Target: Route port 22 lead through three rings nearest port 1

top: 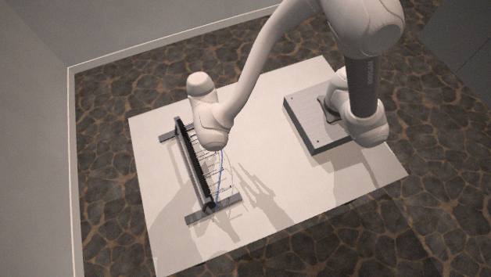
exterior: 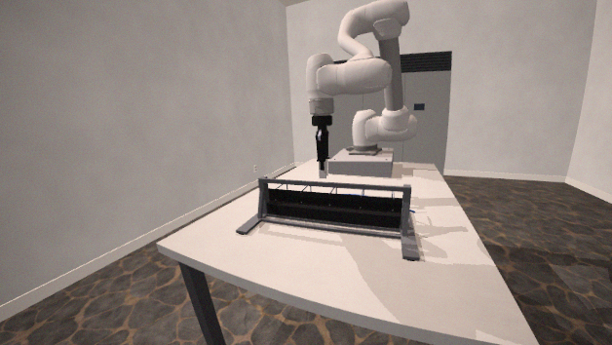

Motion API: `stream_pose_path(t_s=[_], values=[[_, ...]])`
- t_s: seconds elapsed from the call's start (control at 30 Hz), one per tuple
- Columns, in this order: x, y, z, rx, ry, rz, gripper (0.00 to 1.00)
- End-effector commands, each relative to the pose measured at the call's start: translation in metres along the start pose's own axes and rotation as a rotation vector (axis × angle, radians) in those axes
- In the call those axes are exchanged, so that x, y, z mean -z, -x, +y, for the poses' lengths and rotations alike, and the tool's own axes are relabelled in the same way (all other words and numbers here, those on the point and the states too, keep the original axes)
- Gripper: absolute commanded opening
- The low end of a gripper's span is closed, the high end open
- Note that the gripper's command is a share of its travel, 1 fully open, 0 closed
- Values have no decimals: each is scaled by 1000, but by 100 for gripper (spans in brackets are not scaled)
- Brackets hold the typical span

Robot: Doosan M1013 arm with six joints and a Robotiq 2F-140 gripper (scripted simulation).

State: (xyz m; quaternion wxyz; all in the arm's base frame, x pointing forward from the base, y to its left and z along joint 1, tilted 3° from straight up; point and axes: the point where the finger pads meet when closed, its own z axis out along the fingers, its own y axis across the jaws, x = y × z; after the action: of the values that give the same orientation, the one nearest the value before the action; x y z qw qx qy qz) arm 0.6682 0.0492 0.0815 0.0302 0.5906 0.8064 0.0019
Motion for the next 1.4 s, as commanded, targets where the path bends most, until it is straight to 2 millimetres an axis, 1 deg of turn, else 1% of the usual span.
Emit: stream_pose_path(t_s=[0.0,0.43,0.5,0.73,0.97,1.37], values=[[-8,0,0,0,0,0,20],[-46,0,0,0,0,0,20],[-46,0,0,0,0,0,20],[-60,0,0,0,0,0,20],[-65,0,0,0,0,0,20],[-66,0,0,0,0,0,20]])
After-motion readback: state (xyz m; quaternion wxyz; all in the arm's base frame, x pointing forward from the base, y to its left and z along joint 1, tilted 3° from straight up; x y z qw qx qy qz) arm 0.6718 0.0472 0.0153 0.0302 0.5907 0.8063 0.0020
